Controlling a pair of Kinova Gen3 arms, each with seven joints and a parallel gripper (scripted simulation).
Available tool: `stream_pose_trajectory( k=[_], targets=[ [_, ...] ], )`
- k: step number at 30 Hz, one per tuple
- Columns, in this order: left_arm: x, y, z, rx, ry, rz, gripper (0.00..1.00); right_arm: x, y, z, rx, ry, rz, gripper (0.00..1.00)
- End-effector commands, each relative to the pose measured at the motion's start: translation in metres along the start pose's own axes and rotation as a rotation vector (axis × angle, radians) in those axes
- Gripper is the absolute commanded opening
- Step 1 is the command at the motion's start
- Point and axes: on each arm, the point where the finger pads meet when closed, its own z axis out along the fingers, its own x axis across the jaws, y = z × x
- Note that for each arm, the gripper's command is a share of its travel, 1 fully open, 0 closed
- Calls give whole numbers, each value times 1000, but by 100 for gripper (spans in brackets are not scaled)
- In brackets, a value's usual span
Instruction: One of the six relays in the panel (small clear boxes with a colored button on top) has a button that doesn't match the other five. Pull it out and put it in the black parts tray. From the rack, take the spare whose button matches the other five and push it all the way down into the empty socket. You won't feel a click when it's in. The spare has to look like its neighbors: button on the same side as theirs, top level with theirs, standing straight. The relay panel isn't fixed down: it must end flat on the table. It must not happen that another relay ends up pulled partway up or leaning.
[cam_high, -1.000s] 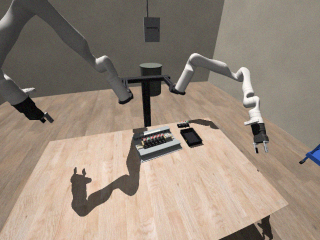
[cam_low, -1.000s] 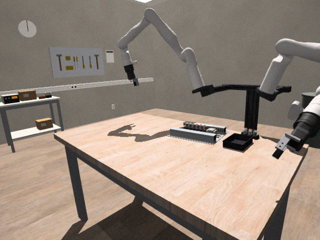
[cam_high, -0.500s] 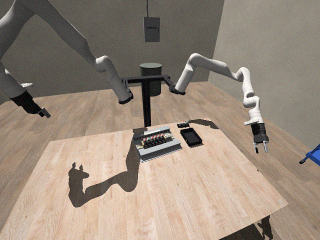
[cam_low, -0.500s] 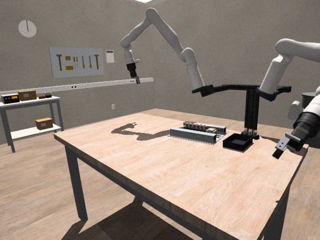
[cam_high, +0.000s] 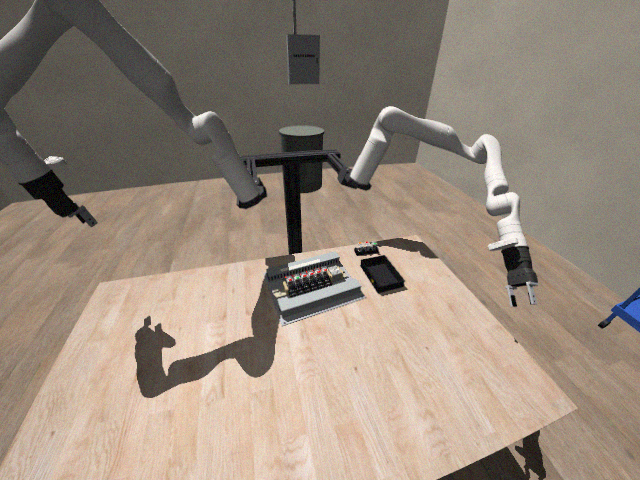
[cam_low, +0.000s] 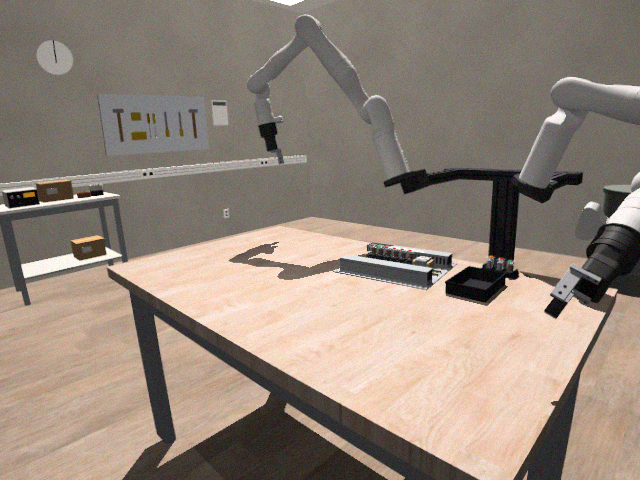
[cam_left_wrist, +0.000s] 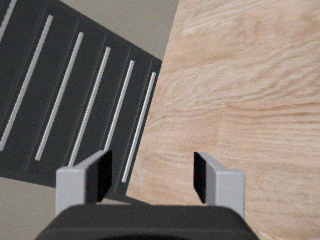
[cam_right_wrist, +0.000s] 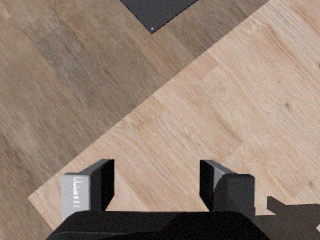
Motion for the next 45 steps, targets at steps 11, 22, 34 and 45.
stream_pose_trajectory(
  k=[11, 22, 34, 45],
  targets=[
    [-2, 0, 0, 0, -2, 1, 100, -32, -19, -12, -26, 11, 161, 100],
    [-2, 0, 0, 0, -2, 1, 100, -57, -36, -22, -49, 17, 293, 100],
    [-2, 0, 0, 0, -2, 1, 100, -76, -52, -31, -69, 20, 401, 100],
    [-2, 0, 0, 0, -2, 1, 100, -91, -64, -38, -86, 21, 487, 100]
  ],
)
